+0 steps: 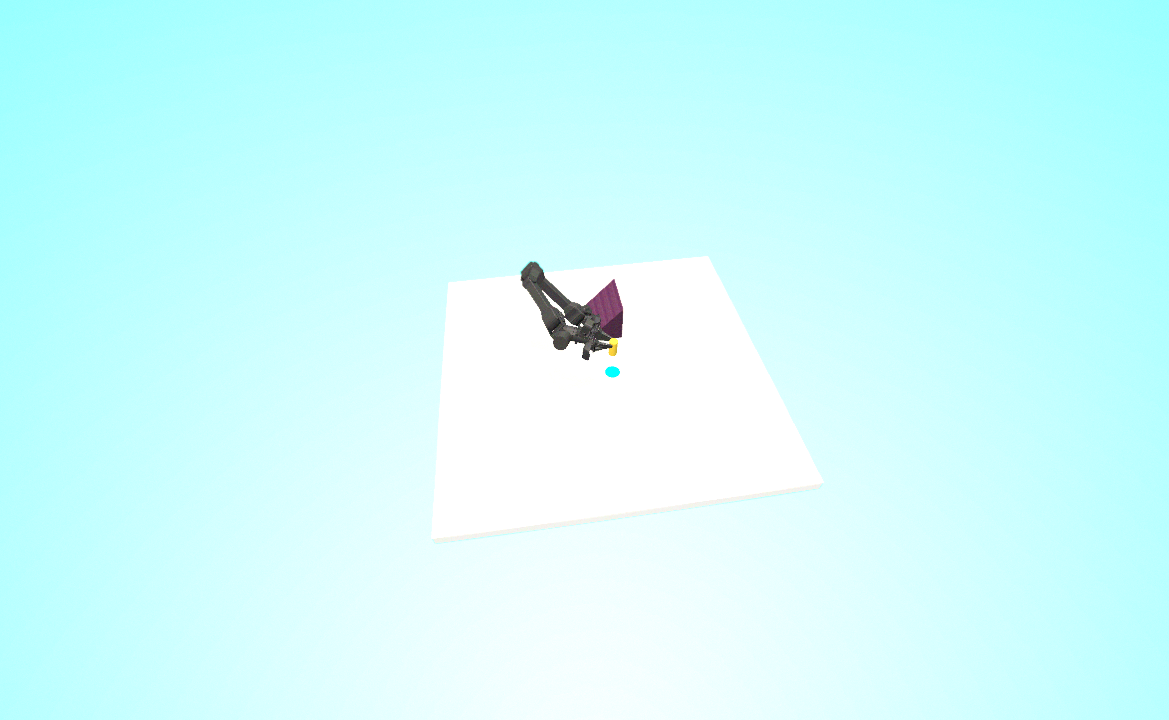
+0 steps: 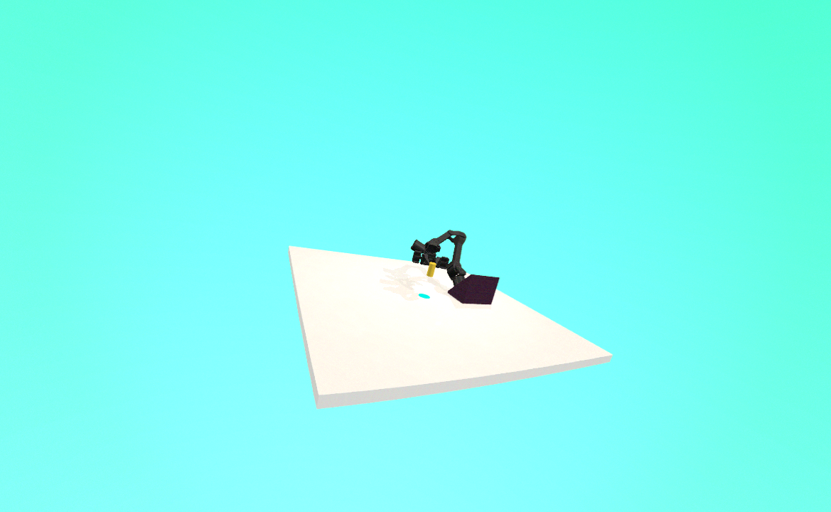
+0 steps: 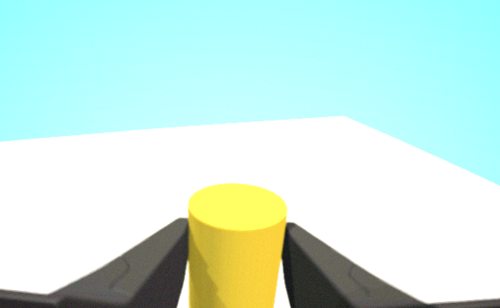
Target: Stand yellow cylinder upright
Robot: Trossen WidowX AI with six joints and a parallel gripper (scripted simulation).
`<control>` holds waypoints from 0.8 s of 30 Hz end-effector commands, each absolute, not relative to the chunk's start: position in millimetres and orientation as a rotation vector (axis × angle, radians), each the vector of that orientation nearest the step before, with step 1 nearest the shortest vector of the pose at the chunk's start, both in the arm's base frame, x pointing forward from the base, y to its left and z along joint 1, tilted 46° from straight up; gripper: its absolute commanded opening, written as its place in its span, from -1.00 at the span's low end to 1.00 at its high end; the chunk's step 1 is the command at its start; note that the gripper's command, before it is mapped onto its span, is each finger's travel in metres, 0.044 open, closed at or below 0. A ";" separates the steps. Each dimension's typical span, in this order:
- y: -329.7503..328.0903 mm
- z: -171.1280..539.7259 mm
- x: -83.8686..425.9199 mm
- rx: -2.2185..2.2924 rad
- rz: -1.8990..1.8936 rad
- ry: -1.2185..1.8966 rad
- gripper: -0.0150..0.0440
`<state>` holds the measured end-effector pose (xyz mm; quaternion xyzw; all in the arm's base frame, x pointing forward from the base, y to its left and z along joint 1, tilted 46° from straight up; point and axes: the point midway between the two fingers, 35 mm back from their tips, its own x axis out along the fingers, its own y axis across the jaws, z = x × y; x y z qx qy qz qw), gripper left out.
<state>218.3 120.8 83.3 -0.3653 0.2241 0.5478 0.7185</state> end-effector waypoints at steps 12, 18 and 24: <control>104.0 67.0 224.8 -0.820 1.215 0.492 -0.14; 87.6 50.8 228.2 -0.822 1.216 0.495 -0.14; 71.4 35.3 229.0 -0.819 1.216 0.493 -0.14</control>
